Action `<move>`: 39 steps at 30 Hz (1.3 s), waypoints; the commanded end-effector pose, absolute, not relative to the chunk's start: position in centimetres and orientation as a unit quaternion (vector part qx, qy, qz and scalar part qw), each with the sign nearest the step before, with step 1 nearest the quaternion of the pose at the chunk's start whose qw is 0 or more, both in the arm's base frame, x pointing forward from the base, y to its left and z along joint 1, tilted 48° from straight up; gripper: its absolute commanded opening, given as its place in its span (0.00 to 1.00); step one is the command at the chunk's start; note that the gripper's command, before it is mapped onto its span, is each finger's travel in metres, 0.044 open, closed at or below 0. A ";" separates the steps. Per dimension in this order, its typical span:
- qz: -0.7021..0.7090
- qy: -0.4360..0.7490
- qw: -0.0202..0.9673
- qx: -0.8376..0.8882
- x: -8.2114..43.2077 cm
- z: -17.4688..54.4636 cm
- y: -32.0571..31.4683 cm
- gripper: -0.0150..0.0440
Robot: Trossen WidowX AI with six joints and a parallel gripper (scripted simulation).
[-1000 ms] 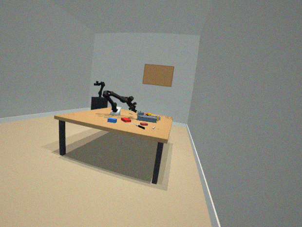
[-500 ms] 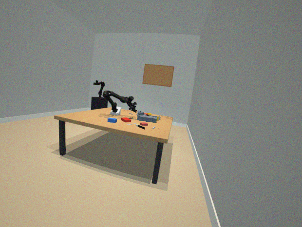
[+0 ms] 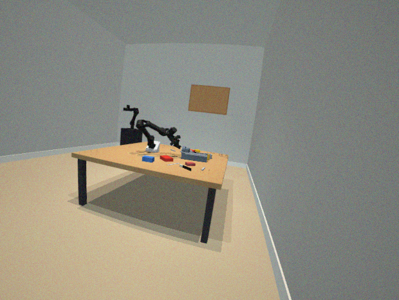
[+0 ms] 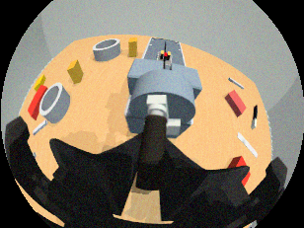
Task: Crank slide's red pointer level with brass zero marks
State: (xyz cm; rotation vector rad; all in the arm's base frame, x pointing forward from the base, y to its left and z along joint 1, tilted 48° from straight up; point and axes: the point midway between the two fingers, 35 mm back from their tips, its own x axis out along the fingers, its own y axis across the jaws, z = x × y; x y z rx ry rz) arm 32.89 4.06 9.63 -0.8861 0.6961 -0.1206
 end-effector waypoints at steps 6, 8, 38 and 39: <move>-0.045 0.335 0.842 -0.420 32.7 8.6 4.5 0.25; -0.045 0.335 0.842 -0.420 32.7 8.6 4.5 0.25; -0.045 0.335 0.842 -0.420 32.7 7.3 4.3 0.25; -0.045 0.335 0.842 -0.420 32.7 7.2 4.2 0.25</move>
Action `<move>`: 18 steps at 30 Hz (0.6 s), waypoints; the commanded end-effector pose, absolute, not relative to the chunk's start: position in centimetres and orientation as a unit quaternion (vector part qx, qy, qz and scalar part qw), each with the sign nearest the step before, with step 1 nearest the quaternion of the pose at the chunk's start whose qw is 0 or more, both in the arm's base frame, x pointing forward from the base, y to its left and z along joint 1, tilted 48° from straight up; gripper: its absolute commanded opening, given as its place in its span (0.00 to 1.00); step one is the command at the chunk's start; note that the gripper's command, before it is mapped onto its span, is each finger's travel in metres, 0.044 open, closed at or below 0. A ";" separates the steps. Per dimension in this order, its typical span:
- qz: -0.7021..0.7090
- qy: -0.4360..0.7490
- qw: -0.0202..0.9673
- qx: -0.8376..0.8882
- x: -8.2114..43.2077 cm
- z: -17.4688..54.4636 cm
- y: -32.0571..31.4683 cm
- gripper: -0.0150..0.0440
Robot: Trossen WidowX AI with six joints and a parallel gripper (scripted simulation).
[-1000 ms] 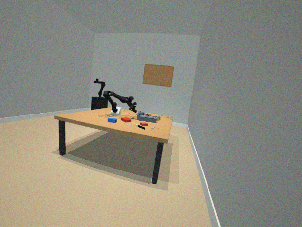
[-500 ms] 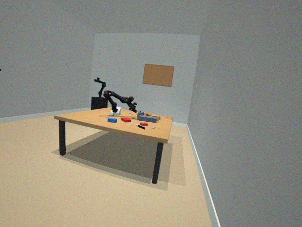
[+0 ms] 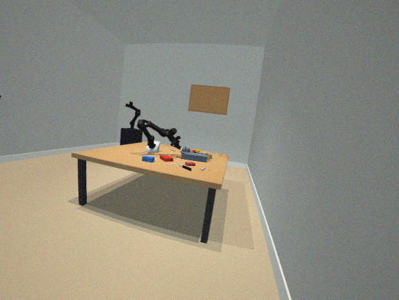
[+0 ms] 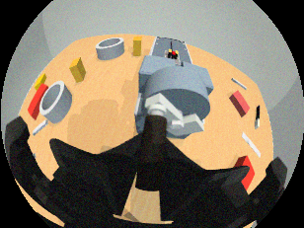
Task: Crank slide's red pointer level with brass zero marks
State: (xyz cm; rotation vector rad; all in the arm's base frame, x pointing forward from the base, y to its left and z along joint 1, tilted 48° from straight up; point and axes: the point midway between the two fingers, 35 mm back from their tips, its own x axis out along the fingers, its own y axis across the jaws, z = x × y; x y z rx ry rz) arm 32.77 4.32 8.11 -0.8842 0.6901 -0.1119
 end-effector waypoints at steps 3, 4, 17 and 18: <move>-0.045 0.335 0.842 -0.420 32.7 7.1 4.2 0.25; -0.045 0.335 0.842 -0.420 32.7 7.0 4.2 0.25; -0.045 0.335 0.842 -0.420 32.8 6.2 3.6 0.25; -0.045 0.335 0.842 -0.420 32.9 6.1 3.5 0.25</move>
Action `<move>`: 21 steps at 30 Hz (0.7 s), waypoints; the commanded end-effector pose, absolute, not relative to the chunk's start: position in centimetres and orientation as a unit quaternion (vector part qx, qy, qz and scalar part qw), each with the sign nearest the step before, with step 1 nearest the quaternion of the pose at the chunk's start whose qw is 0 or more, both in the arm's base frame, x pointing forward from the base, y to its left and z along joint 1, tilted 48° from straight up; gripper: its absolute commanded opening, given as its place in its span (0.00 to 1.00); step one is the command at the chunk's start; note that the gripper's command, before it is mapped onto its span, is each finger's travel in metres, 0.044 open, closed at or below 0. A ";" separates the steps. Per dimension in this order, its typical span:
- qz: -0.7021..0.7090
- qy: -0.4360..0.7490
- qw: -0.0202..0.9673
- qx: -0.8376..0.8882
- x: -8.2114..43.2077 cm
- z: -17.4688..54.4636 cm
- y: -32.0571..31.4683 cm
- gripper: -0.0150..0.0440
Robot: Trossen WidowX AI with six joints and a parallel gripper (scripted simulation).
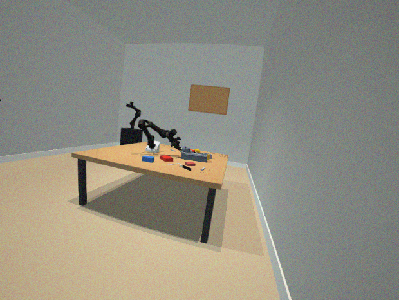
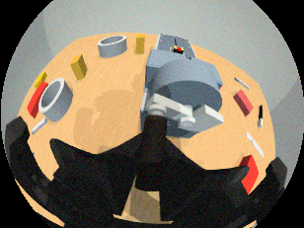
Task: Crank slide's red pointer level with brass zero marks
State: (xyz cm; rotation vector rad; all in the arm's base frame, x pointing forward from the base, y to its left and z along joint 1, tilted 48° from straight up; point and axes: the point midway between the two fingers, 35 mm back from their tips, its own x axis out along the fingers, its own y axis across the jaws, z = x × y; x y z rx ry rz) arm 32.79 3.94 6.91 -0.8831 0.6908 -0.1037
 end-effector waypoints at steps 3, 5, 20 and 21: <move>-0.045 0.335 0.842 -0.420 32.9 5.9 3.3 0.25; -0.045 0.335 0.842 -0.420 32.9 5.8 3.2 0.25; -0.045 0.335 0.842 -0.421 33.2 5.2 1.7 0.25; -0.045 0.335 0.842 -0.421 33.3 5.2 1.5 0.25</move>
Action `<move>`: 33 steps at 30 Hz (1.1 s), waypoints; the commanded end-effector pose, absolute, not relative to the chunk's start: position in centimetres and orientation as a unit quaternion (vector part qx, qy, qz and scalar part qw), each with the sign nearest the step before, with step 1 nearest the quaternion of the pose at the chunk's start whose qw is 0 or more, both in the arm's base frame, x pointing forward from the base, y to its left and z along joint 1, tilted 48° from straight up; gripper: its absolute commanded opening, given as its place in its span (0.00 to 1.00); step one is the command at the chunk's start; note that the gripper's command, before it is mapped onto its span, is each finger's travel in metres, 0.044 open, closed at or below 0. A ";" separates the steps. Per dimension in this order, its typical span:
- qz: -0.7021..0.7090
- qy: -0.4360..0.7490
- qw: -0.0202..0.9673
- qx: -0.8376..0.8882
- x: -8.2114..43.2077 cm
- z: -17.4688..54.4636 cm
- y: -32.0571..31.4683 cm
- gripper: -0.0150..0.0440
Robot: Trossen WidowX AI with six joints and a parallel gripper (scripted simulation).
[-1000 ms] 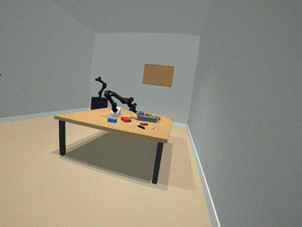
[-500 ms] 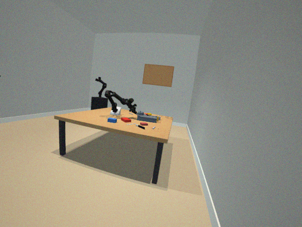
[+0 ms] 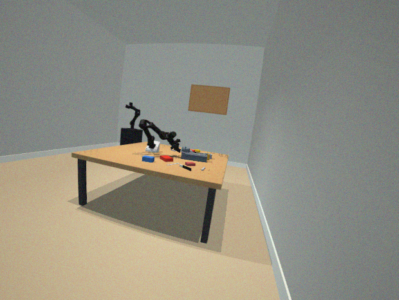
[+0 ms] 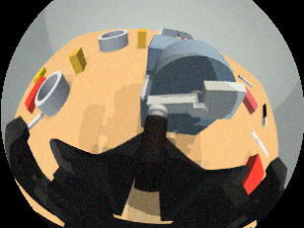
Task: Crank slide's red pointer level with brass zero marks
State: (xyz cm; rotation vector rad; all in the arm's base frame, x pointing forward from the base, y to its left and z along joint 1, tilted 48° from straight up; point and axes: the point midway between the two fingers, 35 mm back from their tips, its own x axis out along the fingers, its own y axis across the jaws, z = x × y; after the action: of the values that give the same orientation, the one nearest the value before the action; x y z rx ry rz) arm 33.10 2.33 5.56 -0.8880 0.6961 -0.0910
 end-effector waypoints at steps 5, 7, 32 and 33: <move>-0.046 0.334 0.842 -0.421 33.4 5.2 0.9 0.25; -0.046 0.334 0.842 -0.421 33.5 5.3 0.7 0.25; -0.046 0.334 0.842 -0.422 34.0 6.2 -1.0 0.25; -0.046 0.334 0.842 -0.422 34.0 6.3 -1.0 0.25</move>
State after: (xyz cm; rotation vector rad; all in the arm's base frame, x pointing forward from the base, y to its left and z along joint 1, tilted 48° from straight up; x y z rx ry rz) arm 33.76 -0.24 5.82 -0.8927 0.7049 -0.0700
